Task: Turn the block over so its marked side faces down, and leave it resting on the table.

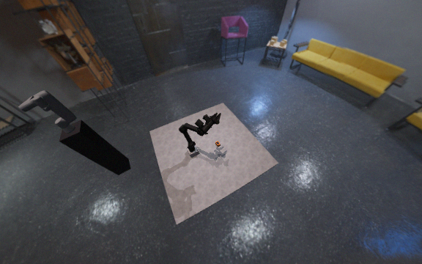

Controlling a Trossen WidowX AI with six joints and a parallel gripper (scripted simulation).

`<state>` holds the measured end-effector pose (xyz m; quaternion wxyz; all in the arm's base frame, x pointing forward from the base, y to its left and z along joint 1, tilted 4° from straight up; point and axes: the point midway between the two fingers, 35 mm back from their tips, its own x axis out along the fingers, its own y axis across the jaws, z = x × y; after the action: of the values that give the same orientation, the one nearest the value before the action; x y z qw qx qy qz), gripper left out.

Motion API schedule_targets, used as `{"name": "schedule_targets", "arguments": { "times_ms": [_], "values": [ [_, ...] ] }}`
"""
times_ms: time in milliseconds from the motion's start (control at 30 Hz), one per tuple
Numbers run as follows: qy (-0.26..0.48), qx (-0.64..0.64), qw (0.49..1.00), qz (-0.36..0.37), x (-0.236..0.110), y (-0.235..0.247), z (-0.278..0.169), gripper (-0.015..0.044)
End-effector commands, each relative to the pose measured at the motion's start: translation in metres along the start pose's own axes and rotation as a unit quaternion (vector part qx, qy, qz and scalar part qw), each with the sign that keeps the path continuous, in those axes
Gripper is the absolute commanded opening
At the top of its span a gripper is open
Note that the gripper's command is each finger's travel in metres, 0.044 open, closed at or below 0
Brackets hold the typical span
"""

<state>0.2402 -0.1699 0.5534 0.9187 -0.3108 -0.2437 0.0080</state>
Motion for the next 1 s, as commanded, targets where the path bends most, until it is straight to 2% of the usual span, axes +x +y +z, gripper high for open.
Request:
{"name": "schedule_targets", "arguments": {
  "times_ms": [0,133,433,700,967],
  "values": [
    [0.001,0.003,1.000,-0.001,0.000,0.000,-0.001,0.0426],
    [0.022,0.070,0.997,-0.020,0.011,-0.004,-0.031,0.0440],
    [0.169,0.278,0.943,-0.066,0.043,0.026,-0.161,0.0440],
    [0.359,0.376,0.852,-0.057,0.041,0.111,-0.266,0.0440],
    [0.557,0.393,0.732,0.005,0.004,0.218,-0.327,0.0440]
  ]
}}
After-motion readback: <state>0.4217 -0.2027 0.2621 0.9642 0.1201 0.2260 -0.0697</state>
